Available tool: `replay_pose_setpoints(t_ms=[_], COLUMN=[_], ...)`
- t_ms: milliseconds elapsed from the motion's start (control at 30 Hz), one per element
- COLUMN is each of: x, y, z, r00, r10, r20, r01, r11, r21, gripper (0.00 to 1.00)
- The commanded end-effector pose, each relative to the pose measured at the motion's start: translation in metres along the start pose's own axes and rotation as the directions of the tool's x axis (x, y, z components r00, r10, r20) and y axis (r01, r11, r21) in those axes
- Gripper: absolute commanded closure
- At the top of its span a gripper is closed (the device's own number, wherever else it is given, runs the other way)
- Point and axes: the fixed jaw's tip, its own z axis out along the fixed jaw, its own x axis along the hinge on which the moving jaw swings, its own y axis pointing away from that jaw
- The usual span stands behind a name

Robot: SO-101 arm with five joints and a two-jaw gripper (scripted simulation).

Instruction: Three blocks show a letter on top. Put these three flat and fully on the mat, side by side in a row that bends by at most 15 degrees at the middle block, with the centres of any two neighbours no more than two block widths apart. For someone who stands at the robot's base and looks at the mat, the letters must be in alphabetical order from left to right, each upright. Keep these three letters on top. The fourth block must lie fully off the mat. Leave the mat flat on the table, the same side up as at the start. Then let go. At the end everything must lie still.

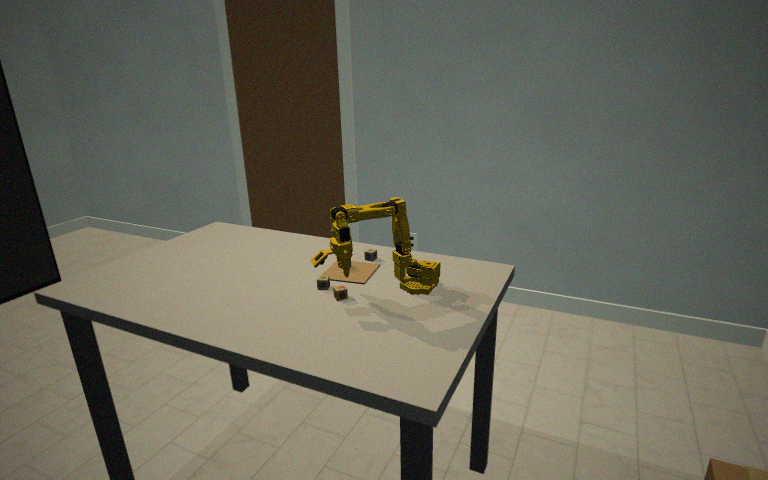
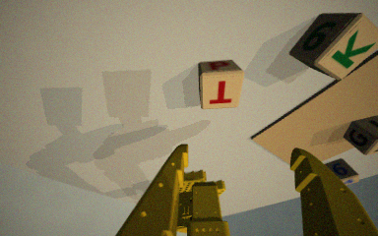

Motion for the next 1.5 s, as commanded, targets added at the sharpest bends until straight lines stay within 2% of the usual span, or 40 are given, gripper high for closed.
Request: replay_pose_setpoints(t_ms=[0, 333, 433, 533, 600, 667, 1467], x=[-0.011, -0.014, -0.025, -0.039, -0.044, -0.046, -0.046], y=[0.003, -0.001, -0.019, -0.048, -0.065, -0.074, -0.077], z=[-0.019, -0.02, -0.021, -0.021, -0.021, -0.02, -0.02], r00=[0.992, 0.992, 0.983, 0.96, 0.941, 0.929, 0.925], r10=[0.001, 0.02, 0.104, 0.22, 0.281, 0.312, 0.323], r20=[0.123, 0.128, 0.148, 0.176, 0.19, 0.198, 0.199], r01=[0.001, -0.018, -0.102, -0.218, -0.279, -0.311, -0.321], r11=[1.0, 1.0, 0.995, 0.975, 0.96, 0.95, 0.946], r21=[-0.012, -0.014, -0.021, -0.032, -0.037, -0.04, -0.04], gripper=[0.65, 0.65, 0.65, 0.65, 0.65, 0.65, 0.65])
